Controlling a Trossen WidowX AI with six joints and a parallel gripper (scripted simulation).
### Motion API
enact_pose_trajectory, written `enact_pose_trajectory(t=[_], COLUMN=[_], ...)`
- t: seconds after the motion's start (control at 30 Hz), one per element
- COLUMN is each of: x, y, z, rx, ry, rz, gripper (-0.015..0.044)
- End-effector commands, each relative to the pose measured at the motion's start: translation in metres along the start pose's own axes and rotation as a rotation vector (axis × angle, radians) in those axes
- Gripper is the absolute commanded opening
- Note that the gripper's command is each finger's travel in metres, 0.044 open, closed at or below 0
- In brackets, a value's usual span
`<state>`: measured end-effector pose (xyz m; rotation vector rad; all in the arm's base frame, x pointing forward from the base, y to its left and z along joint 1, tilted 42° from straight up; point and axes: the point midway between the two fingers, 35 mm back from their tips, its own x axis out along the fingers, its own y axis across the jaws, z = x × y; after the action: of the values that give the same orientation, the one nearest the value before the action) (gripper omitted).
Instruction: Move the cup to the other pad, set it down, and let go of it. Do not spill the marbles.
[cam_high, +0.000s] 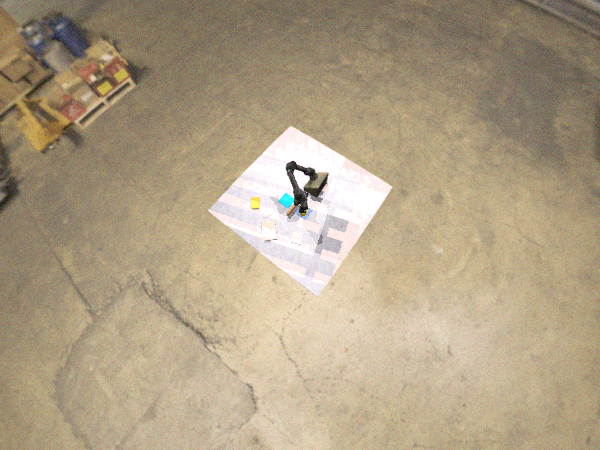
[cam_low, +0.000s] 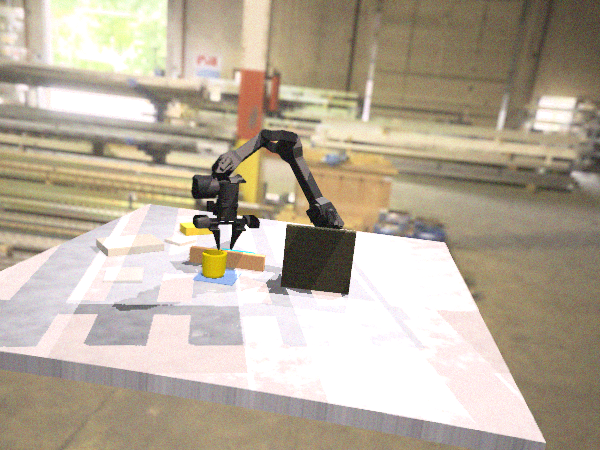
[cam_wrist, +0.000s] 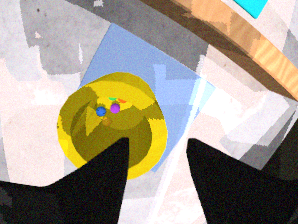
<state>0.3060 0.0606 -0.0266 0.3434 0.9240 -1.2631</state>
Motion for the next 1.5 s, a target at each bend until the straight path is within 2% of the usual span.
enact_pose_trajectory(t=[0.0,0.93,1.47], x=[0.007,0.047,0.046], y=[0.000,-0.002,-0.002], z=[0.000,0.000,0.000], rx=[-0.006,-0.006,0.000], ry=[-0.004,-0.007,-0.003], rz=[-0.001,-0.002,-0.004], gripper=[0.0167,0.0167,0.0060])
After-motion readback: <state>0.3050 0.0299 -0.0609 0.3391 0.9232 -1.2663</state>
